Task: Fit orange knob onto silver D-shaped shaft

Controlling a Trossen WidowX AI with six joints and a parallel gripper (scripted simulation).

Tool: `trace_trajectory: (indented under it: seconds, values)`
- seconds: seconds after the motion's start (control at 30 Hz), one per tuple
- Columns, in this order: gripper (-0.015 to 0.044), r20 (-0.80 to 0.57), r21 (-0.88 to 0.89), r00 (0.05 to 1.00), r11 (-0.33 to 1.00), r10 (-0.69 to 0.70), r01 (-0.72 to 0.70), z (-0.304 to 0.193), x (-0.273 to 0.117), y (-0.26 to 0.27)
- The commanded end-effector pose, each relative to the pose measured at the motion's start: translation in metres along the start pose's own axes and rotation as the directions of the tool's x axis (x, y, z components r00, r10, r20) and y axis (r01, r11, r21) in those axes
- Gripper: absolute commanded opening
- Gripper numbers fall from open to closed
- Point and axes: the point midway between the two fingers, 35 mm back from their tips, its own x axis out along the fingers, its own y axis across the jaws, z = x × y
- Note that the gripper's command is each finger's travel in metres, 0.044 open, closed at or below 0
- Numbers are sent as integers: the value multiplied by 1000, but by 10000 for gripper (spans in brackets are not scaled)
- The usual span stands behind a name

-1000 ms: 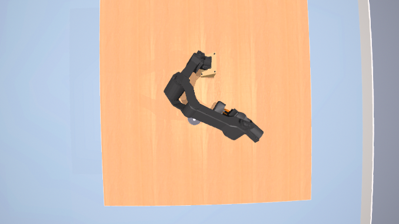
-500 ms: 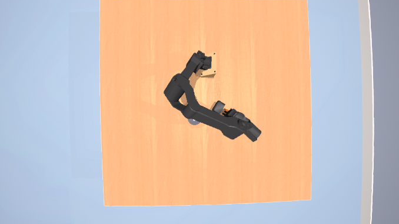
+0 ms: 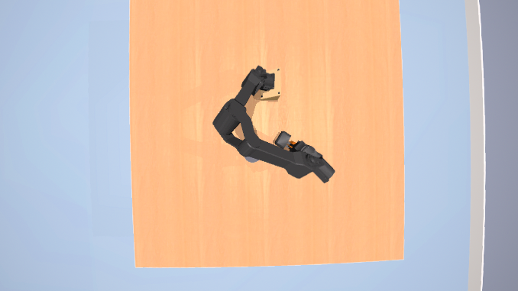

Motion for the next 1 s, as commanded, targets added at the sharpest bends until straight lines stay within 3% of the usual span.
trace_trajectory:
  seconds: [0.0,0.73,0.97]
  values:
    - [440,3,-7,1000,1000,-2,2,0,7,0]
    - [440,5,-6,1000,1000,-4,4,-1,40,-3]
    - [256,5,-6,1000,1000,-4,4,-1,40,-3]
